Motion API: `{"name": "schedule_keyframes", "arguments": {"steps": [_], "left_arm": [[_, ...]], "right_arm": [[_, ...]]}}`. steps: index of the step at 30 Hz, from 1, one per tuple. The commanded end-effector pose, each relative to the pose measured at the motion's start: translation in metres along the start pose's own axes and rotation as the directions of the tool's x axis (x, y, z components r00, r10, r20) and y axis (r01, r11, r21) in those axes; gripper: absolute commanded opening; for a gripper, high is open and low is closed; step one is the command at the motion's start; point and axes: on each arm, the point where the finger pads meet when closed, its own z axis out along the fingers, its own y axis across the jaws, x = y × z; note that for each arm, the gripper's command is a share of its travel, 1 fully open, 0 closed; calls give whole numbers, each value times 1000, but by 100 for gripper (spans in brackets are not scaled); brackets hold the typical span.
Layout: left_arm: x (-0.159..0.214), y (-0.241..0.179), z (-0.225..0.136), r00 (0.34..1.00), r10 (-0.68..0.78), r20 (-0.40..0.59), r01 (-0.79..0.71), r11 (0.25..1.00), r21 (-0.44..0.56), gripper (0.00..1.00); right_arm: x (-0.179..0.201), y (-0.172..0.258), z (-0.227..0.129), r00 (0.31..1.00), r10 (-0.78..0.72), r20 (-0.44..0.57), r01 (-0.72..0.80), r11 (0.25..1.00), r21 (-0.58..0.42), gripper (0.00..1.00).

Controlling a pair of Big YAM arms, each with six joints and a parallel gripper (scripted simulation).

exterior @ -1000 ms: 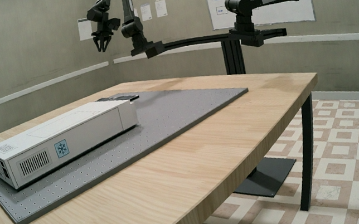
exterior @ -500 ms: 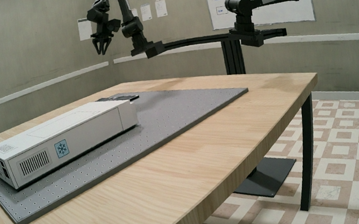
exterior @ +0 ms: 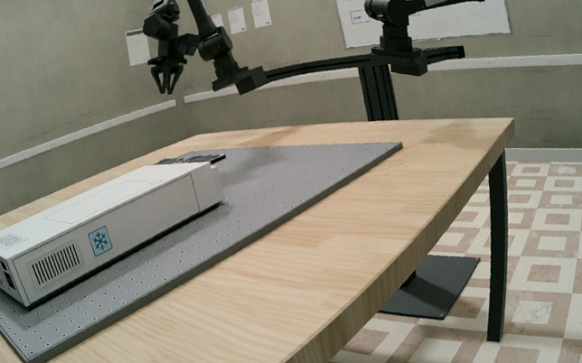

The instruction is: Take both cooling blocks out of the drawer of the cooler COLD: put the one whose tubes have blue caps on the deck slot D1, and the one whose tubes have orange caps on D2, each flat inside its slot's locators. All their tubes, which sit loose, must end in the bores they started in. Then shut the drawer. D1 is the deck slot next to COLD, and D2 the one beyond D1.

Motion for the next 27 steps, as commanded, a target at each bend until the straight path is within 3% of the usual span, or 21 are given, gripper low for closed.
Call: {"name": "schedule_keyframes", "arguments": {"steps": [1,27], "left_arm": [[24,1,8,999,-2,-35,2,1000,1,0],[24,1,8,999,-2,-35,2,1000,1,0]], "right_arm": [[-29,-40,5,999,31,17,-32,998,49,28],[-104,-78,50,1000,23,10,-23,999,26,28]]}}
